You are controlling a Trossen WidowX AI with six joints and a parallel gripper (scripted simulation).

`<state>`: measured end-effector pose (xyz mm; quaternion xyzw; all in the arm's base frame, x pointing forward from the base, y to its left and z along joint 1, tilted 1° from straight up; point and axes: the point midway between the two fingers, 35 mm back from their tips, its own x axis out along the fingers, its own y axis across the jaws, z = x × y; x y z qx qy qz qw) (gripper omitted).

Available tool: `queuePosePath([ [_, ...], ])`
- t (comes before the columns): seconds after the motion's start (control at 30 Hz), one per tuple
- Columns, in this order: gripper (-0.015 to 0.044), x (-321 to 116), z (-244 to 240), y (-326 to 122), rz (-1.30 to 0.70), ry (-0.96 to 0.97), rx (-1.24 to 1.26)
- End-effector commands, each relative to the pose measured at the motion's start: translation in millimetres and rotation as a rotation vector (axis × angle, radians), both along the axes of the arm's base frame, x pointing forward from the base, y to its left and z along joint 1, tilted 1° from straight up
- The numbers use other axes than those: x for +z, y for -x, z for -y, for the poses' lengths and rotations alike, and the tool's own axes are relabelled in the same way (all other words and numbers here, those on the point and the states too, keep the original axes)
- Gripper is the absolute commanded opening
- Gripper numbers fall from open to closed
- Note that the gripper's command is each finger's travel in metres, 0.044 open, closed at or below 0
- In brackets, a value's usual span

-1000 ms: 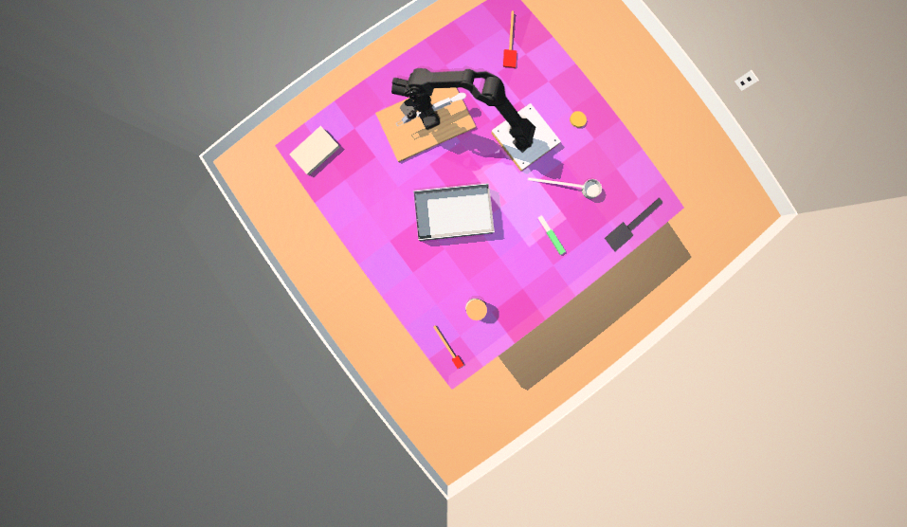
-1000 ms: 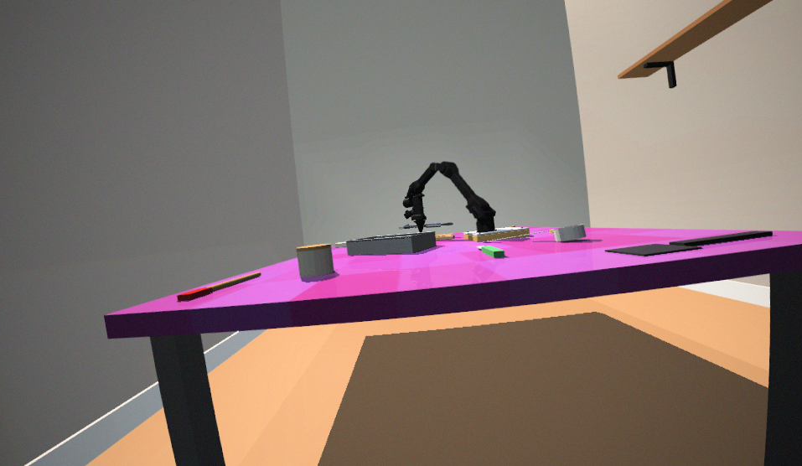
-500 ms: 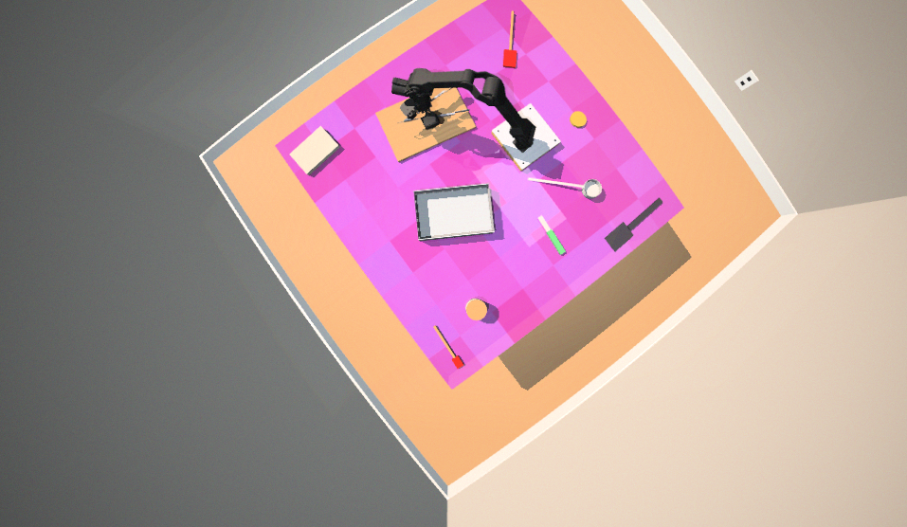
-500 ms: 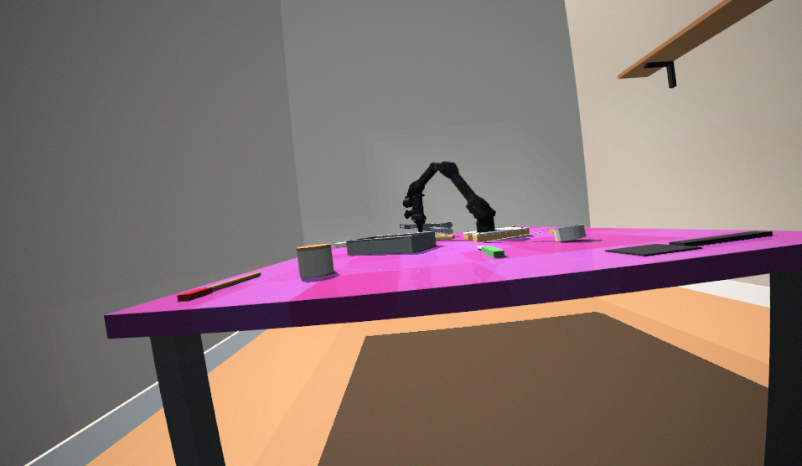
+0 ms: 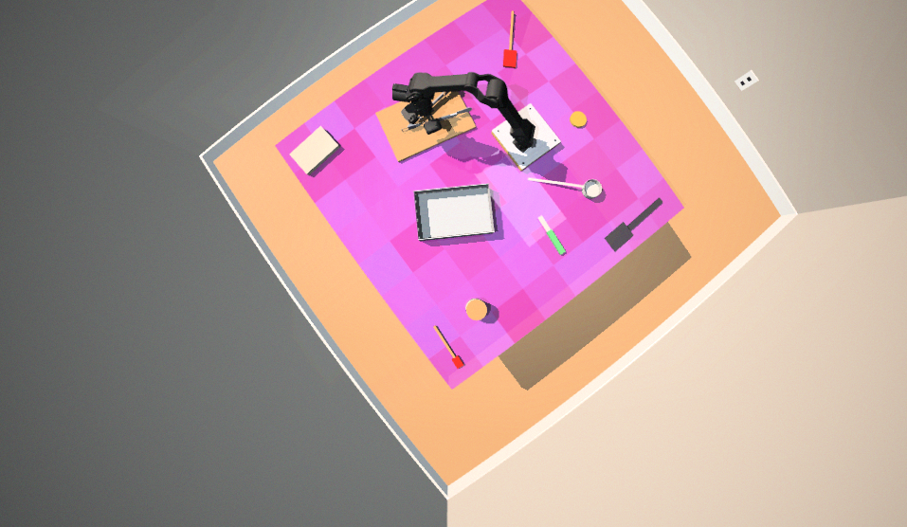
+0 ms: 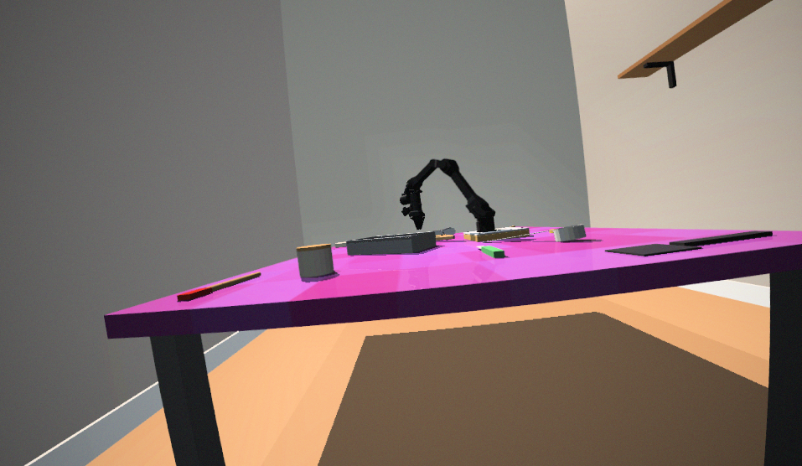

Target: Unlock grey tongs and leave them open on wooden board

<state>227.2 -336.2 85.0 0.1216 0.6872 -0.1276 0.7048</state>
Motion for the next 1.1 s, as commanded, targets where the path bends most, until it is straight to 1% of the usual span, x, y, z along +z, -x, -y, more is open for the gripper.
queuePosePath([
  [0.0,0.0440,40,-42,-23,0.016,0.018,0.014],
  [0.13,0.0440,78,-97,-33,0.016,0.015,0.012],
  [0.2,0.0440,89,-115,-34,0.016,0.014,0.011],
  [0.43,0.0440,95,-117,-34,0.017,0.015,0.011],
  [0.63,0.0440,128,-116,-34,0.024,0.020,0.010],
  [1.07,0.0440,130,-116,-34,0.024,0.021,0.010],
])
